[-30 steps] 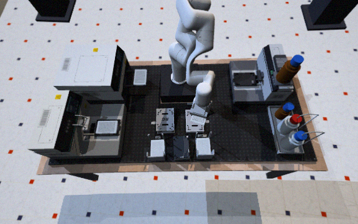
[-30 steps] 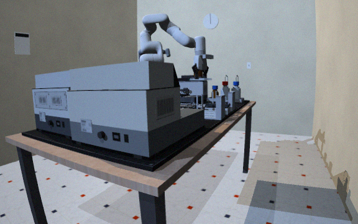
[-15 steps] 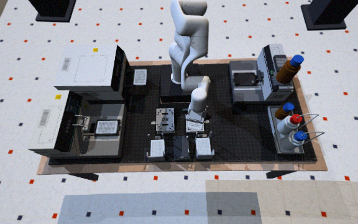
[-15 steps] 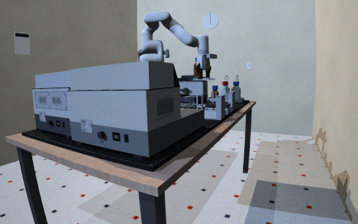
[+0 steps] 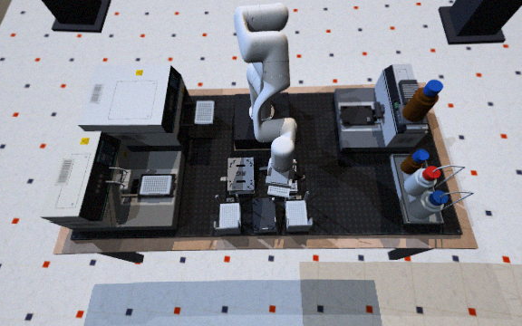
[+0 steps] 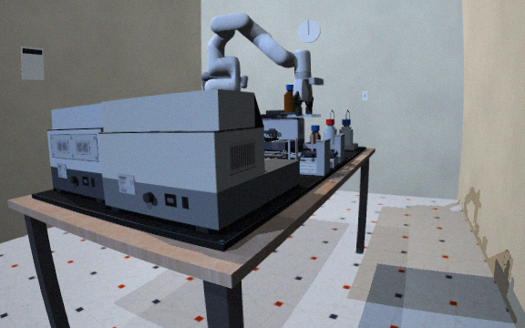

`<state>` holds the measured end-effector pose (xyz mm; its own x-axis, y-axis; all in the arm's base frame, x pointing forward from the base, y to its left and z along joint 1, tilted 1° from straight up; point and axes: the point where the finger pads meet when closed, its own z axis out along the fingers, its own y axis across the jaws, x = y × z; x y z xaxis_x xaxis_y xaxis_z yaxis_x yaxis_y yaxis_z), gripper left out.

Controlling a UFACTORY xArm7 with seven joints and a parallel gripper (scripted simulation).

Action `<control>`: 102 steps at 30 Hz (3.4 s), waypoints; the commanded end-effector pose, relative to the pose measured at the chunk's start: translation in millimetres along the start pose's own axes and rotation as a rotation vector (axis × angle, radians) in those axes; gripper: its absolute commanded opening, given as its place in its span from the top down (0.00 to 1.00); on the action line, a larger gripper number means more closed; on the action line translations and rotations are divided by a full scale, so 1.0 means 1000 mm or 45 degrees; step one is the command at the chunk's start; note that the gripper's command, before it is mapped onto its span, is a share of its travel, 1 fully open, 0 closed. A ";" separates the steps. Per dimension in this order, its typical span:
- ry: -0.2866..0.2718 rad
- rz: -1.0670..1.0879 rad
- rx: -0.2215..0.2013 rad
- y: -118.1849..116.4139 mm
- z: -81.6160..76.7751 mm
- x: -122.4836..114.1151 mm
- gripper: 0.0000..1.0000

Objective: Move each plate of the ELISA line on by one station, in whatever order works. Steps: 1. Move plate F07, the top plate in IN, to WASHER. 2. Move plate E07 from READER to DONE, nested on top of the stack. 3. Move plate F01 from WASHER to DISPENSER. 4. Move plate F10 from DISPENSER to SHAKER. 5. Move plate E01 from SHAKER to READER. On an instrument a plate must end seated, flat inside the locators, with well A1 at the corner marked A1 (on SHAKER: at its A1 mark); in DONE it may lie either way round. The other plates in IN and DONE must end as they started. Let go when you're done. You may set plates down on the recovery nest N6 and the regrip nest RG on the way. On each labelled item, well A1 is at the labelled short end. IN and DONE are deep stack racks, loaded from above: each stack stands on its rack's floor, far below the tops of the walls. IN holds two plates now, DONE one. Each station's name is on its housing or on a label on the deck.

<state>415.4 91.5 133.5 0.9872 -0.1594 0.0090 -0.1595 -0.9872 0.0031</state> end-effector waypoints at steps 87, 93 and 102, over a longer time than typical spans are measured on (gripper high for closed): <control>-0.011 -0.313 -0.010 0.050 0.035 0.106 1.00; -0.011 -0.313 -0.010 0.050 0.041 0.106 1.00; -0.011 -0.313 -0.010 0.050 0.053 0.106 1.00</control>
<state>510.6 24.7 84.0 0.9963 0.0853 -0.0071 0.0853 -0.9963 0.0111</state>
